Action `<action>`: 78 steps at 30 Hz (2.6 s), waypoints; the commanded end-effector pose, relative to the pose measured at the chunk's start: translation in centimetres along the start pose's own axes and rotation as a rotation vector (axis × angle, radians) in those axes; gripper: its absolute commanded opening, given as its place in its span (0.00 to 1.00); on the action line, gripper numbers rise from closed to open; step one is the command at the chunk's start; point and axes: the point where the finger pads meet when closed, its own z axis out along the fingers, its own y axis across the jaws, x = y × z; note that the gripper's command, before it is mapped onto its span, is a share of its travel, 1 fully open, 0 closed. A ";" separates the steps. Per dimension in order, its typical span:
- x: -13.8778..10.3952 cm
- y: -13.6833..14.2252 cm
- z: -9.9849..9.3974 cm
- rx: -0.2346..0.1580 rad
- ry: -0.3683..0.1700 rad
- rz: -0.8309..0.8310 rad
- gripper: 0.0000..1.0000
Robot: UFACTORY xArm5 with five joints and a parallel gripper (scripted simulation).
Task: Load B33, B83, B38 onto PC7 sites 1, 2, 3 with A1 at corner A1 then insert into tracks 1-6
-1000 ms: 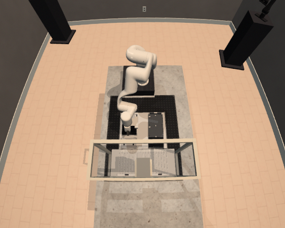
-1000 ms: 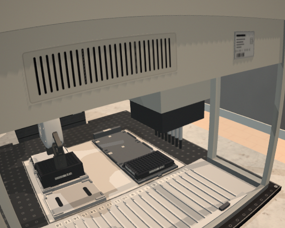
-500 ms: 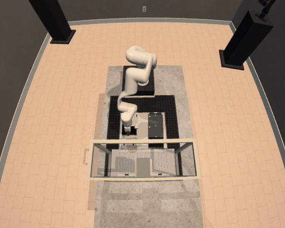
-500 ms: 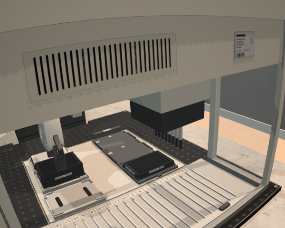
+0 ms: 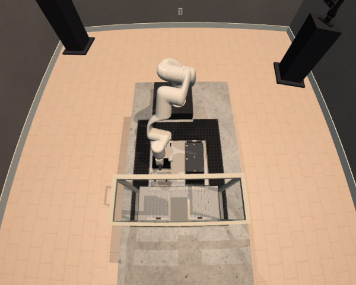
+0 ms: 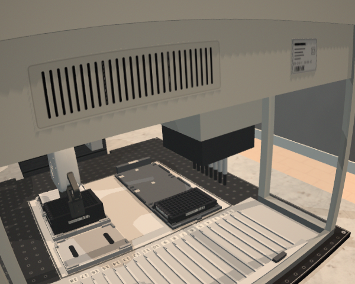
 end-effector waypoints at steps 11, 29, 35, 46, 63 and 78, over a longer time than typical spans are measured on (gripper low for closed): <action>0.0 0.2 0.7 -0.009 0.018 0.000 1.00; 0.0 0.2 1.0 -0.009 0.018 0.000 1.00; 0.0 0.2 1.0 -0.009 0.018 0.000 0.00; 0.0 0.2 1.0 -0.009 0.018 0.000 0.00; 0.0 0.2 1.0 -0.009 0.018 0.000 0.00; 0.0 0.2 1.0 -0.009 0.018 0.000 0.00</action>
